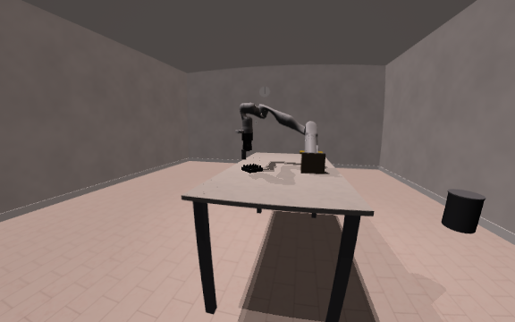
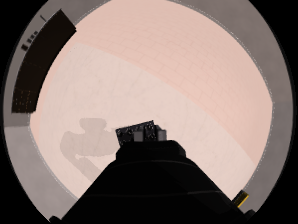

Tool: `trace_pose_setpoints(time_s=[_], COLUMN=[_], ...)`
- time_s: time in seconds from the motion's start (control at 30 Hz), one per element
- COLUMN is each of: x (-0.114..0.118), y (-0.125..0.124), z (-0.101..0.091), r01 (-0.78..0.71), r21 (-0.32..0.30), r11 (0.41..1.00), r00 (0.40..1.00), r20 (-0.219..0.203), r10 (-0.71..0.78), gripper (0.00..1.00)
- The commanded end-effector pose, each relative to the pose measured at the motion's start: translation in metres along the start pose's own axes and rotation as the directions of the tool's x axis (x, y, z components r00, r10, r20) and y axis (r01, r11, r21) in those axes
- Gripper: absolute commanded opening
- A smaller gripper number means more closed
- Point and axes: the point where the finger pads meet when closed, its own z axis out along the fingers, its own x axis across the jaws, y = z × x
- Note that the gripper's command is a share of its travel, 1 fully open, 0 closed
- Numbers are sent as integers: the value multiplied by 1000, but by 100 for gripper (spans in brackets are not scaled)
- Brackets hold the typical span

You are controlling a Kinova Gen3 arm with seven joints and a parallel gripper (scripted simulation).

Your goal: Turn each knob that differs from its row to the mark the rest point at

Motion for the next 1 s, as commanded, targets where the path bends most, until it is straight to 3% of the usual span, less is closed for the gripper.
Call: trace_pose_setpoints(time_s=[0.0,0.97], x=[0,-1], y=[0,0], z=[2,31], r01=[0,0], r21=[0,0], r11=[1000,1000], r00=[1000,1000], r20=[1,0], r10=[0,0], gripper=[46,46])
